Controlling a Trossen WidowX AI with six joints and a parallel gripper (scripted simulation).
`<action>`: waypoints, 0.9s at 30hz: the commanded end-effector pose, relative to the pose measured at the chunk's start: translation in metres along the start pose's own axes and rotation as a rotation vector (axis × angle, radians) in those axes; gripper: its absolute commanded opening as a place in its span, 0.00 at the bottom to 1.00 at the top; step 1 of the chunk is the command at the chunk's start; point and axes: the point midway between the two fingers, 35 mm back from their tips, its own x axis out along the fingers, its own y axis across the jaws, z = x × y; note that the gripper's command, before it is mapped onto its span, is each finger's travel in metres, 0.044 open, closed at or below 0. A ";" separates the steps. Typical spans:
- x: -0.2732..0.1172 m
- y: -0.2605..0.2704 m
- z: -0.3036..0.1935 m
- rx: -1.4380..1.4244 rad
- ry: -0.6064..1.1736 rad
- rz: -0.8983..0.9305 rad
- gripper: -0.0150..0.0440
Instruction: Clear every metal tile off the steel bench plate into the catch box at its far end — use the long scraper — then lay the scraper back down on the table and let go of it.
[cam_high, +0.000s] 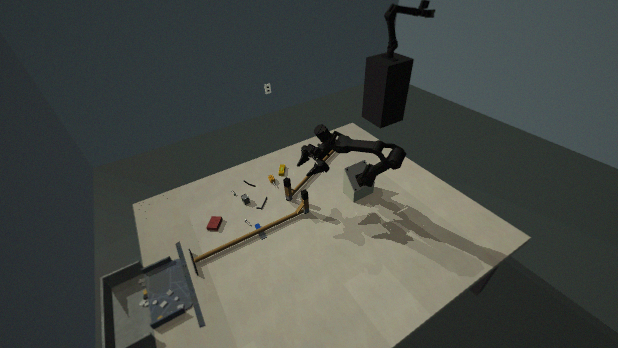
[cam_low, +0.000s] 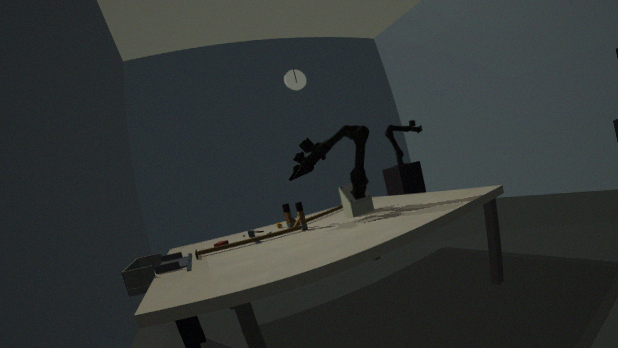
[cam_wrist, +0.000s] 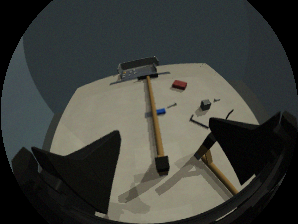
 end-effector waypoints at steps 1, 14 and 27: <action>0.015 -0.001 -0.022 0.002 0.074 -0.011 1.00; 0.050 0.002 -0.090 -0.025 0.316 -0.029 1.00; 0.046 0.003 -0.098 -0.041 0.388 -0.032 1.00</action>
